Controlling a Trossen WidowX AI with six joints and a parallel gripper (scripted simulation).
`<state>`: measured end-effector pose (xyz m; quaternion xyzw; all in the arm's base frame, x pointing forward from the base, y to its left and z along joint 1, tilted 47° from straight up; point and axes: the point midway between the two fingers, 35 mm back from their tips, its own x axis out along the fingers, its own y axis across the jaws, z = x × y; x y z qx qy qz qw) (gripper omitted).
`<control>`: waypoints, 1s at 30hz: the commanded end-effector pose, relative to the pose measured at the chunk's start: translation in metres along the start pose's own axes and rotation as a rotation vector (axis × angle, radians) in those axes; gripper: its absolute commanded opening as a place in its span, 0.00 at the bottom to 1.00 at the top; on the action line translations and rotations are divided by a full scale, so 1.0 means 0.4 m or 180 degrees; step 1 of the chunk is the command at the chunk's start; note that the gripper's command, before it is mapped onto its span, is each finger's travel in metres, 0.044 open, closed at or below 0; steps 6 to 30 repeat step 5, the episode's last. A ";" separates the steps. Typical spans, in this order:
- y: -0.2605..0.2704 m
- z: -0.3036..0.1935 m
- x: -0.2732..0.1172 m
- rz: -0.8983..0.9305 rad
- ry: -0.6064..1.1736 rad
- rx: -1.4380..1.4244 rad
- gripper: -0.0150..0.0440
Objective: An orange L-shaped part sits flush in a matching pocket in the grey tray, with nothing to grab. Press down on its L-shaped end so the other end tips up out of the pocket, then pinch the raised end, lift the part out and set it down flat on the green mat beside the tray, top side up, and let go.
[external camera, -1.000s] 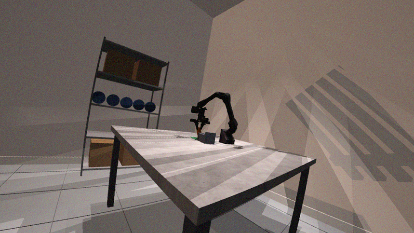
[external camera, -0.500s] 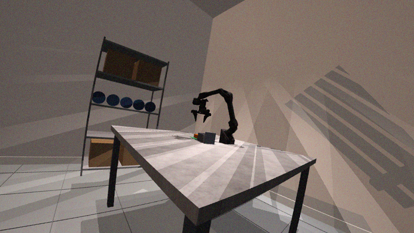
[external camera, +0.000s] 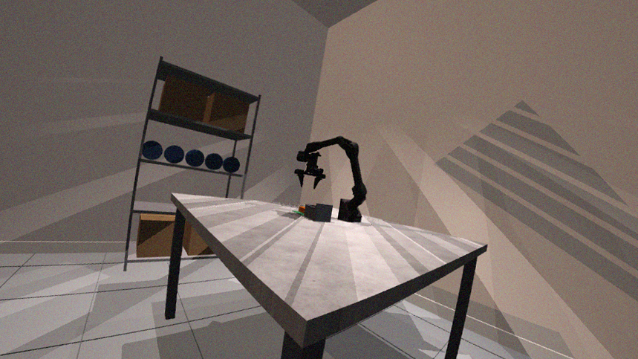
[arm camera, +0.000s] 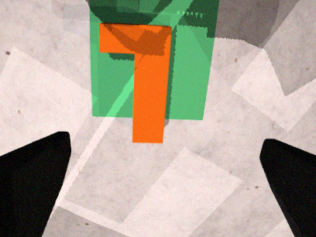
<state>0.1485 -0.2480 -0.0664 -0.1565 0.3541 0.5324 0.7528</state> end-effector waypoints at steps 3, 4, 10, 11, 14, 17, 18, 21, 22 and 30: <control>0.000 -0.001 0.000 -0.0006 0.0004 0.0004 0.93; 0.000 -0.001 0.000 -0.0006 0.0004 0.0004 0.93; 0.000 -0.001 0.000 -0.0006 0.0004 0.0004 0.93; 0.000 -0.001 0.000 -0.0006 0.0004 0.0004 0.93; 0.000 -0.001 0.000 -0.0006 0.0004 0.0004 0.93; 0.000 -0.001 0.000 -0.0006 0.0004 0.0004 0.93; 0.000 -0.001 0.000 -0.0006 0.0004 0.0004 0.93; 0.000 -0.001 0.000 -0.0006 0.0004 0.0004 0.93; 0.000 -0.001 0.000 -0.0006 0.0004 0.0004 0.93; 0.000 -0.001 0.000 -0.0006 0.0004 0.0004 0.93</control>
